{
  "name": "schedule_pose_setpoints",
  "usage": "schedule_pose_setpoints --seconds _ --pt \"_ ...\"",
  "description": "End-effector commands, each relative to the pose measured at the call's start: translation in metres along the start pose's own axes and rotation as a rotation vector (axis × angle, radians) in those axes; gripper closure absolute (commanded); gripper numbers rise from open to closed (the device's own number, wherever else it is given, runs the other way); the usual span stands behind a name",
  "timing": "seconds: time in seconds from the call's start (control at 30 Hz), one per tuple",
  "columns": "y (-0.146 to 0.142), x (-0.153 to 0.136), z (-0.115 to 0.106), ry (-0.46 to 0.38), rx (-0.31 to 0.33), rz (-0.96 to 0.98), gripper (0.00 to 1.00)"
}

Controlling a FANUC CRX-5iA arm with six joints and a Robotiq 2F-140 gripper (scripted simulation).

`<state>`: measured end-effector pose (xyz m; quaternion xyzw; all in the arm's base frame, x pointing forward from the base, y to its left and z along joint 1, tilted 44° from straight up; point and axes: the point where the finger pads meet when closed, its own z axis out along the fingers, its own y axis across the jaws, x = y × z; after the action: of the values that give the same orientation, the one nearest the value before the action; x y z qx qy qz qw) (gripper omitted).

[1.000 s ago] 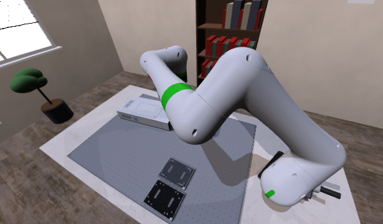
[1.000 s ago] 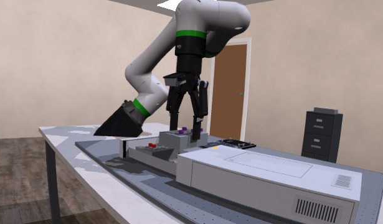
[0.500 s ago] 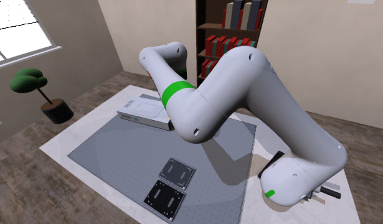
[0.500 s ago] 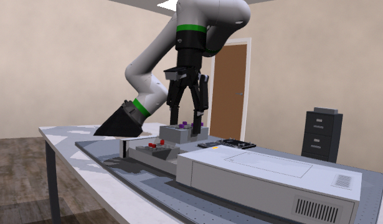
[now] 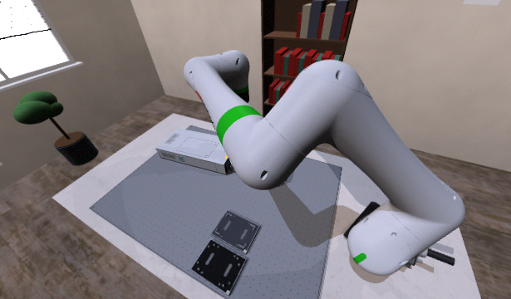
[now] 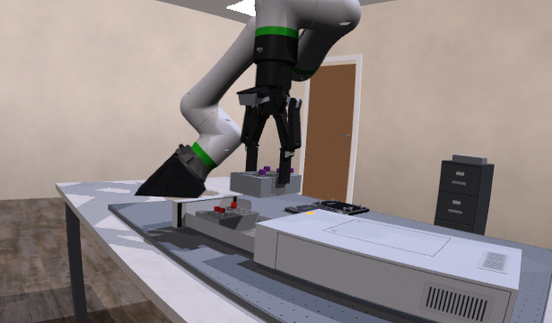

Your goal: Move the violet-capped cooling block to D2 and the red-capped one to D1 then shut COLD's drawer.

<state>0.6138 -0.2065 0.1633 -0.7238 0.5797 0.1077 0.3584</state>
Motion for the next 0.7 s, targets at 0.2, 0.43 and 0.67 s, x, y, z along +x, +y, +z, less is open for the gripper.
schedule_pose_setpoints --seconds 0.2,0.43,0.67 --pt "-0.0001 0.0003 -0.0039 0.002 0.001 0.0 0.9" --pt "-0.0001 0.0003 -0.0039 0.002 0.001 0.0 0.9" --pt "0.0009 -0.0049 -0.0039 0.002 0.001 -0.053 0.9"
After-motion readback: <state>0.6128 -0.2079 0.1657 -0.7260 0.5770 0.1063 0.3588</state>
